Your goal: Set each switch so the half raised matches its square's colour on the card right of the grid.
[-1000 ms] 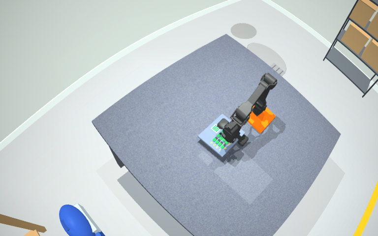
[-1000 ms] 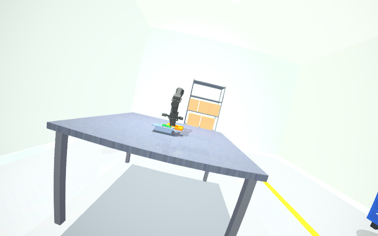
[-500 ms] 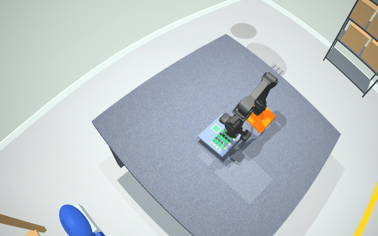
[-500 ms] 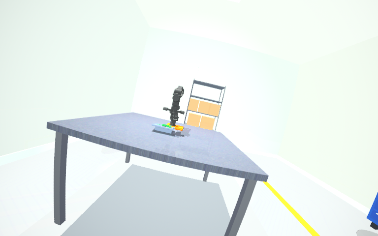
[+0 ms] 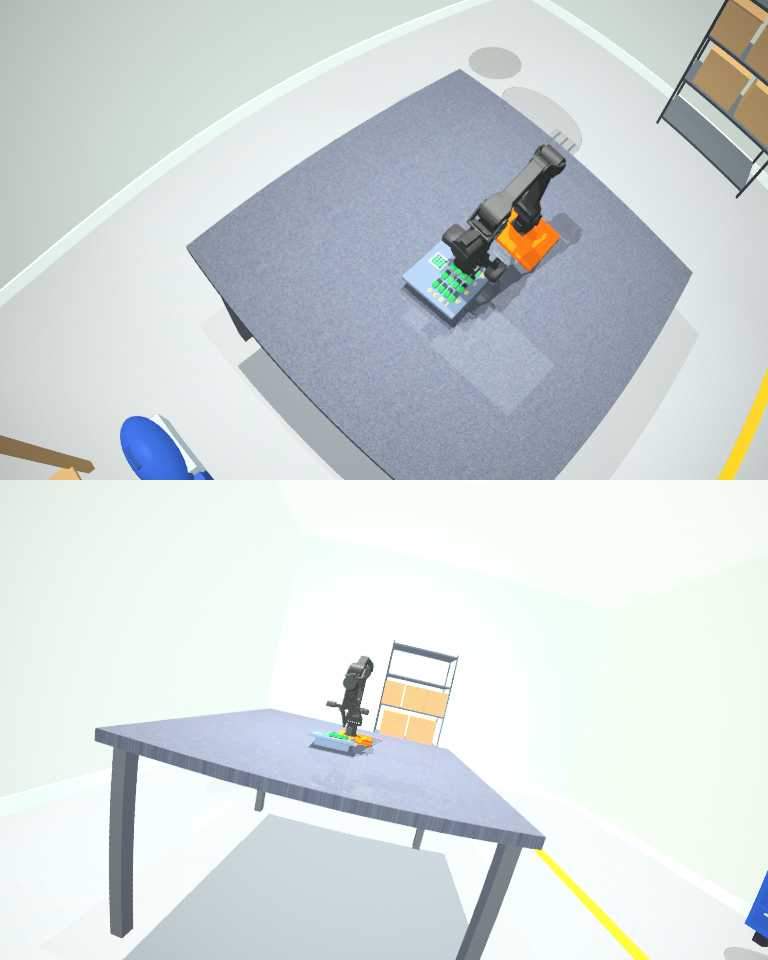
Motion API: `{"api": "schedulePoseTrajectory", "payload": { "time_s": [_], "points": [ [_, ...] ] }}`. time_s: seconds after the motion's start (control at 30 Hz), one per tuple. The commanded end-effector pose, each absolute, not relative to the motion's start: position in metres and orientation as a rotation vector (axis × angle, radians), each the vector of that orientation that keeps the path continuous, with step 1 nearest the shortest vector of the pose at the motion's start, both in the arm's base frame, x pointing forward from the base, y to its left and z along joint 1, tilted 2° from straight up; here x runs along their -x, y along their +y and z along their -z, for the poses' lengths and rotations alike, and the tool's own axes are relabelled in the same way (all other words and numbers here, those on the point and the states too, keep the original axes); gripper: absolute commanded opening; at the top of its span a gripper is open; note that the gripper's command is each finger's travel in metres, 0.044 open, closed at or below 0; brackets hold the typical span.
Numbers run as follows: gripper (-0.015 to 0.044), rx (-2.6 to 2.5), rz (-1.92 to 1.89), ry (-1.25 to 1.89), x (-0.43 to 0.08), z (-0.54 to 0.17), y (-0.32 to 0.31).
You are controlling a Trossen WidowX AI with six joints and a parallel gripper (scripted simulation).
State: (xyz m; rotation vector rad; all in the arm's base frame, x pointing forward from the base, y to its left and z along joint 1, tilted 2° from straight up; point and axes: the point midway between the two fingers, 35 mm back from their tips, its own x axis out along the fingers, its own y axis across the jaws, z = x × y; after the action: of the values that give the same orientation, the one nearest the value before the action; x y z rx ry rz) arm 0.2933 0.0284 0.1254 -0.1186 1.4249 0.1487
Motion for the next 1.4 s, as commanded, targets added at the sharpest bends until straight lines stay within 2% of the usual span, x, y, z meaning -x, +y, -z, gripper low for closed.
{"api": "schedulePoseTrajectory", "payload": {
  "time_s": [0.0, 1.37],
  "points": [
    [0.0000, 0.122, -0.154, 1.438, -0.292, -0.117, 0.029],
    [0.0000, 0.122, -0.154, 1.437, -0.296, -0.092, 0.029]
  ]
}}
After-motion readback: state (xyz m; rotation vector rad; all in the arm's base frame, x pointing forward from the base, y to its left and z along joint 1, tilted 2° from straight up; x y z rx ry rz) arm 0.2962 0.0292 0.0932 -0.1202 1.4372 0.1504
